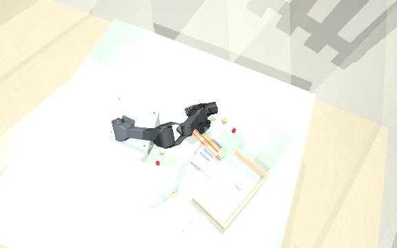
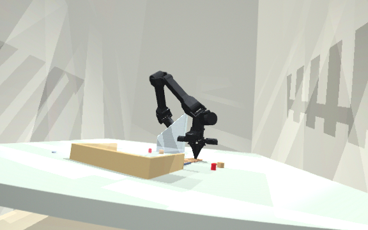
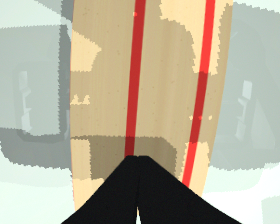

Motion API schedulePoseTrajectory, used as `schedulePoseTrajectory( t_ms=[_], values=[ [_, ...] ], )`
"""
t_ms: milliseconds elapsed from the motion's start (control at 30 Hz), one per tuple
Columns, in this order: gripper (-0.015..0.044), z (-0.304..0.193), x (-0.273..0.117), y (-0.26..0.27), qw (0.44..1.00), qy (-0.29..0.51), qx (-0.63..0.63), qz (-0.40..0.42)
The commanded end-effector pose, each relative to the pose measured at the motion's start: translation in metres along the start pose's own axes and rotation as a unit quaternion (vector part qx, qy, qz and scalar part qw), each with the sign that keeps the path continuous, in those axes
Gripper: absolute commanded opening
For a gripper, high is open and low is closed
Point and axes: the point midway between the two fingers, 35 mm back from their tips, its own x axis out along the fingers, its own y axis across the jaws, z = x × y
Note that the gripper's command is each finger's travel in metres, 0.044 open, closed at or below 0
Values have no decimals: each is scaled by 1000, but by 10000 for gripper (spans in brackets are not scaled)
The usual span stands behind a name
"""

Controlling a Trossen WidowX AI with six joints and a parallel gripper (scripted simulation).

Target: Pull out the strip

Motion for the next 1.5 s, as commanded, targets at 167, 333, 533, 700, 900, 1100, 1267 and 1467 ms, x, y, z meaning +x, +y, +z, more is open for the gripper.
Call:
schedulePoseTrajectory(
  t_ms=[167, 333, 533, 700, 900, 1100, 1267, 1467],
  values=[
    [0, -7, 6, -4, 1000, 11, -2, -7],
    [0, -7, 6, -4, 1000, 11, -2, -7],
    [0, 1, -21, 2, 1000, 6, -1, -2],
    [0, 2, -43, 2, 1000, 11, -2, -6],
    [157, 32, -46, 5, 1000, 11, -9, -6],
    [315, 56, -47, 5, 1000, 10, -8, -6],
    [440, 76, -48, 4, 1000, 10, -8, -7],
    [440, 101, -51, 3, 1000, 9, -8, -7]
  ],
)
